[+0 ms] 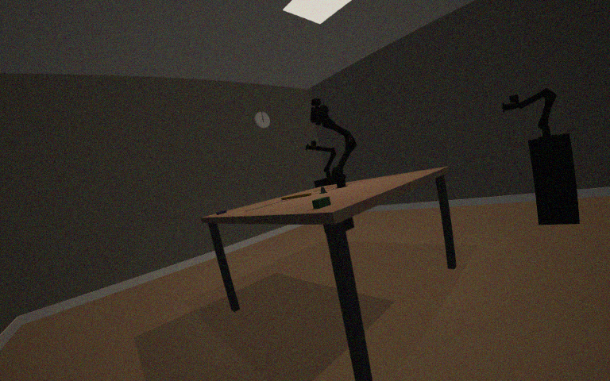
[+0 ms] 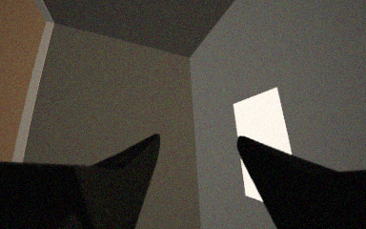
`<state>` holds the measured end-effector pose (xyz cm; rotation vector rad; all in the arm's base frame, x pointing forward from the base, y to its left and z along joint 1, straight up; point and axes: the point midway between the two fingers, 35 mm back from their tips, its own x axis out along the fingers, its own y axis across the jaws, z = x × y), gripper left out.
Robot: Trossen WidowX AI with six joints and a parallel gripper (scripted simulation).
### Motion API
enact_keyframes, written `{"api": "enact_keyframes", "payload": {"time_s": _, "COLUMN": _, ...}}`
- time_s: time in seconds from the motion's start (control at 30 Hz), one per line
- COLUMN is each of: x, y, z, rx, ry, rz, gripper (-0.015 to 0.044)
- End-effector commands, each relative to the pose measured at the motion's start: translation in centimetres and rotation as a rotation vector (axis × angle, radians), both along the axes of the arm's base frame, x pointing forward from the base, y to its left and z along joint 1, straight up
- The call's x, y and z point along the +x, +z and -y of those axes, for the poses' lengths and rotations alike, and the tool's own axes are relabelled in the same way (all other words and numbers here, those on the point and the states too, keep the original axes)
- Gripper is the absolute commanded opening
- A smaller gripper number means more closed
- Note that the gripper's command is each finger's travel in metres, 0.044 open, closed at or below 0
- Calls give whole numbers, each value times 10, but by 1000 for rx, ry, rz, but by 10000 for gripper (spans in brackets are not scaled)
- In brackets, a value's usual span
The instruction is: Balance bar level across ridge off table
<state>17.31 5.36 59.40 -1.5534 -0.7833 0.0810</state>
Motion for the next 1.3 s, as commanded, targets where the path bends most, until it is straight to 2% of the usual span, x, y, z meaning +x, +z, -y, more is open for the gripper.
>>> {"api": "enact_keyframes", "payload": {"time_s": 0.0, "x": 35, "y": -13, "z": 21, "rx": 158, "ry": -23, "rz": -145, "gripper": 315}}
{"api": "enact_keyframes", "payload": {"time_s": 0.3, "x": 91, "y": -47, "z": 59, "rx": 452, "ry": -70, "rz": -410, "gripper": 315}}
{"api": "enact_keyframes", "payload": {"time_s": 0.67, "x": 152, "y": -108, "z": 112, "rx": 886, "ry": -175, "rz": -729, "gripper": 315}}
{"api": "enact_keyframes", "payload": {"time_s": 1.27, "x": 205, "y": -234, "z": 184, "rx": 1612, "ry": -475, "rz": -1103, "gripper": 315}}
